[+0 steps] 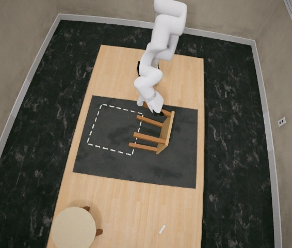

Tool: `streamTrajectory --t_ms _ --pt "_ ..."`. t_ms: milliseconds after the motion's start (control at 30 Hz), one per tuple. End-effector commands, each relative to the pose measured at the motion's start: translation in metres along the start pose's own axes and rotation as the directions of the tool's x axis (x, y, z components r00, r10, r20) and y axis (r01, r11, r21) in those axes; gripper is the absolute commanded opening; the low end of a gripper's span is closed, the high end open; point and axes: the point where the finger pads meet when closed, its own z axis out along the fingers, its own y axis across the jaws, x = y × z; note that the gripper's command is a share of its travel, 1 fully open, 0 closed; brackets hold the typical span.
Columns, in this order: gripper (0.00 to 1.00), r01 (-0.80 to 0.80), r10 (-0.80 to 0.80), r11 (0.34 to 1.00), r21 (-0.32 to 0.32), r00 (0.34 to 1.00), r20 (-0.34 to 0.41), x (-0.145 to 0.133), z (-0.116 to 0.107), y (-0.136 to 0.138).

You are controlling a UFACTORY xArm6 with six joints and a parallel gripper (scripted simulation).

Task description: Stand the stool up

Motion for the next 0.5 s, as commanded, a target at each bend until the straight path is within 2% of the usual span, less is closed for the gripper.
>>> streamTrajectory --t_ms 0,467 --pt "0.25 0.002 -0.002 1.000 0.002 1.000 0.009 0.0008 -0.0015 -0.0013" --pt "0.25 0.000 0.000 1.000 0.000 0.999 0.048 0.0090 -0.0043 -0.0019"
